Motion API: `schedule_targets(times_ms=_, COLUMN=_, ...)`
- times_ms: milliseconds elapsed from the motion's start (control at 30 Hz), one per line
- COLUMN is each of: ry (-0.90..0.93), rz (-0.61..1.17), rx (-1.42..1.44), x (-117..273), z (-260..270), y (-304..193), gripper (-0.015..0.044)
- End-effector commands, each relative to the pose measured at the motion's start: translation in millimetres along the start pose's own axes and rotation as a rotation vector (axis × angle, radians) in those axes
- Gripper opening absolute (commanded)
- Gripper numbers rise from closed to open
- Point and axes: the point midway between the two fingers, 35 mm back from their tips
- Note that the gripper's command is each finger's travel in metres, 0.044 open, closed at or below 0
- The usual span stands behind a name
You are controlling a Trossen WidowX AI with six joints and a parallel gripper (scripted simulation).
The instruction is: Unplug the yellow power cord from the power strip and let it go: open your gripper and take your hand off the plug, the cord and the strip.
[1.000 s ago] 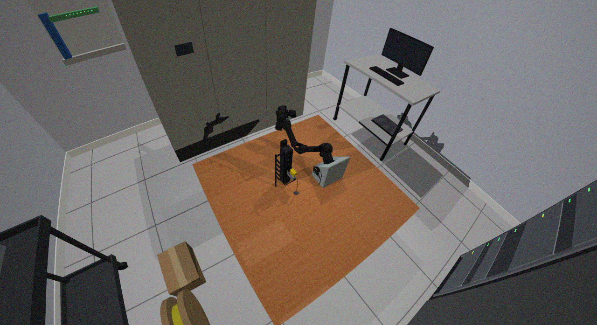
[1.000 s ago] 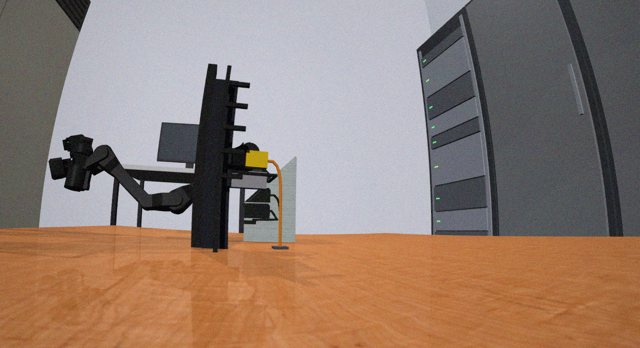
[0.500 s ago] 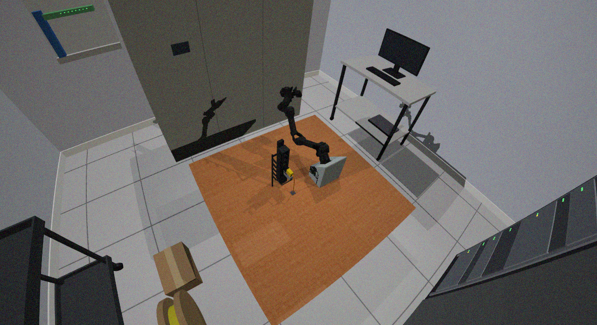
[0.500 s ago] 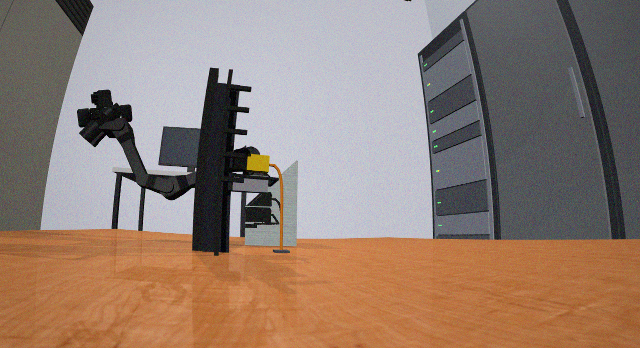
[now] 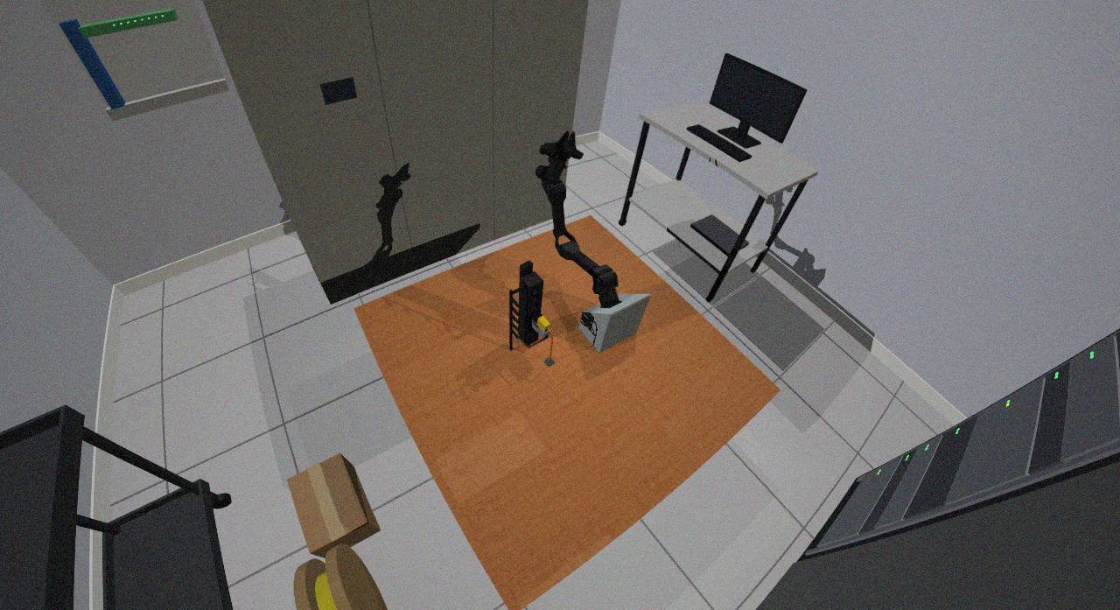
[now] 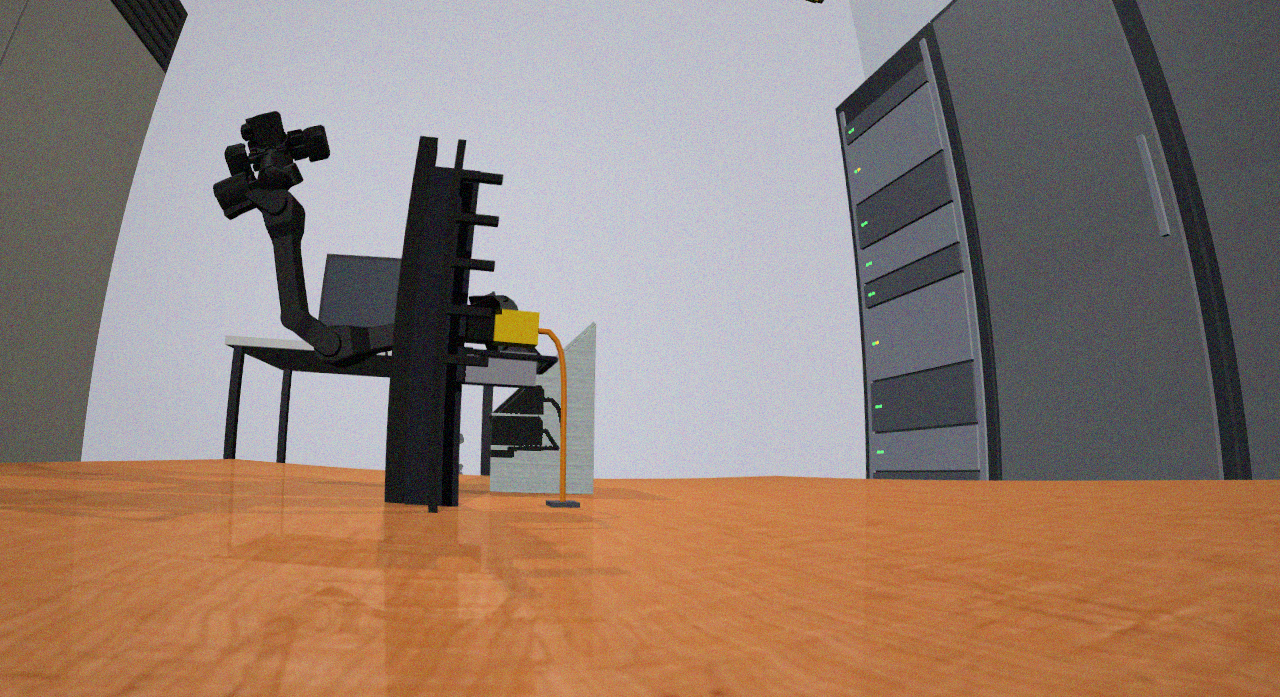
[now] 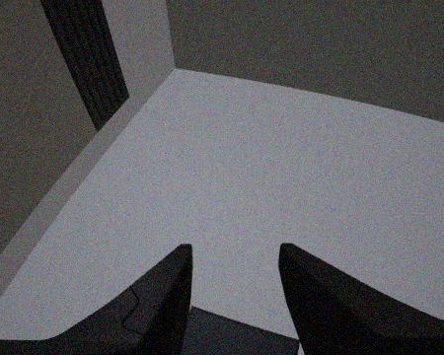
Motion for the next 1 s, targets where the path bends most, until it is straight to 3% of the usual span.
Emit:
schedule_targets(times_ms=0, ry=-0.133, rz=-0.153, rx=0.089, x=-15.0, z=-55.4, y=50.8, gripper=0.0160)
schedule_targets(times_ms=233, ry=-0.365, rz=-0.350, rx=0.241, x=-12.2, z=-134.0, y=123.8, gripper=0.0160)
schedule_targets(times_ms=467, ry=-0.641, rz=-0.519, rx=0.388, x=19.2, z=-207.6, y=194.3, gripper=0.0160)
schedule_targets(times_ms=700, ry=-0.962, rz=-0.639, rx=0.515, x=77.0, z=-272.1, y=255.3, gripper=0.0160)
schedule_targets(times_ms=967, ry=-1.386, rz=-0.697, rx=0.609, x=170.2, z=-331.2, y=305.9, gripper=0.0160)
Point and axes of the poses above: the point midway between the two fingers, 35 mm back from their tips, its own x axis back along the fingers, its own z axis across the jaws, y = z × x, and after that the axes turned 15 degrees about -x, right-handed
